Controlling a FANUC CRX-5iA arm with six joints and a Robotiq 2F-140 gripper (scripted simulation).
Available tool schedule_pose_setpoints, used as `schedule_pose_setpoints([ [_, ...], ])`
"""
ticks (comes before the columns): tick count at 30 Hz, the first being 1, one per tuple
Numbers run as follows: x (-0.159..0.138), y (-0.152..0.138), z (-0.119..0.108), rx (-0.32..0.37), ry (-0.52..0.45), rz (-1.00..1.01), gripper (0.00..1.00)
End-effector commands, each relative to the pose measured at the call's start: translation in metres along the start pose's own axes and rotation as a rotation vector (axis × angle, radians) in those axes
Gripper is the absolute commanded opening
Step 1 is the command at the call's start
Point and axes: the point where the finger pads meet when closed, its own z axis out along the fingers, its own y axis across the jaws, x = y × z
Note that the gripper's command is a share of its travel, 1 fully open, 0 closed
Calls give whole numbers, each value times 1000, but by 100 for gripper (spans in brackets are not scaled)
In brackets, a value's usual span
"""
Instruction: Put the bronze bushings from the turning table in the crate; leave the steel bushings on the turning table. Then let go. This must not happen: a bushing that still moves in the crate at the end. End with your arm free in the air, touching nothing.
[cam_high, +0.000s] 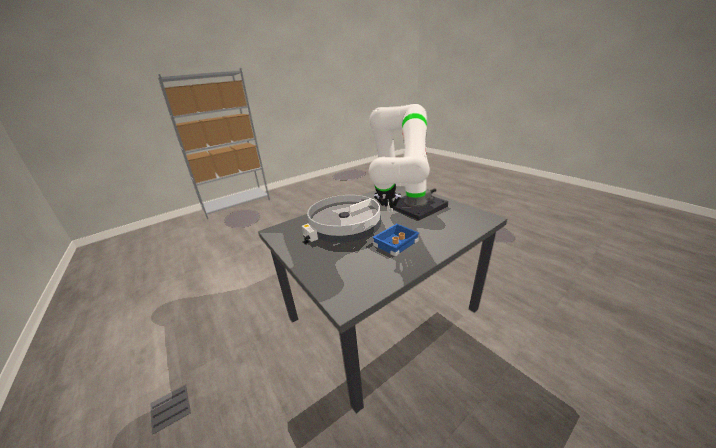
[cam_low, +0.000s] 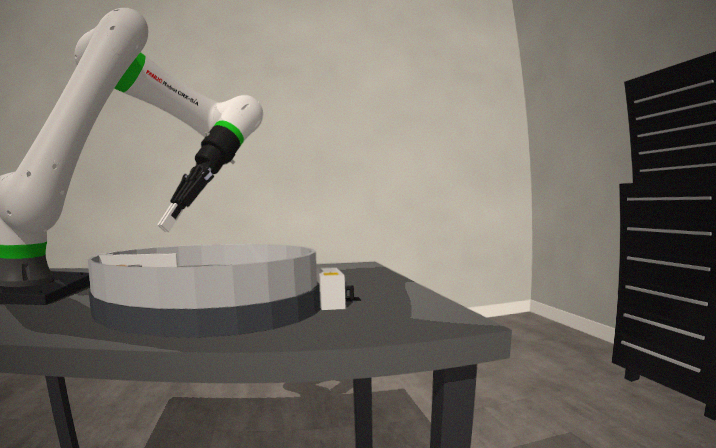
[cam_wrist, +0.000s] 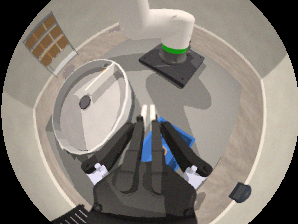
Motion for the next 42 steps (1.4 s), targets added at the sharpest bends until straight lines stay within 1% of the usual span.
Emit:
schedule_pose_setpoints([
  [1, 24, -33, 20, -26, -7, 32, 6],
  [5, 60, -83, 51, -72, -7, 86, 6],
  [11, 102, -136, 87, -133, -6, 158, 6],
  [16, 135, -180, 116, -168, -6, 200, 6],
  [18, 135, -180, 116, -168, -6, 200, 6],
  [19, 143, -192, 123, -174, -6, 206, 6],
  [20, 147, -197, 126, -178, -6, 211, 6],
  [25, 158, -210, 136, -191, -5, 226, 6],
  [42, 159, -211, 137, -192, -5, 228, 6],
])
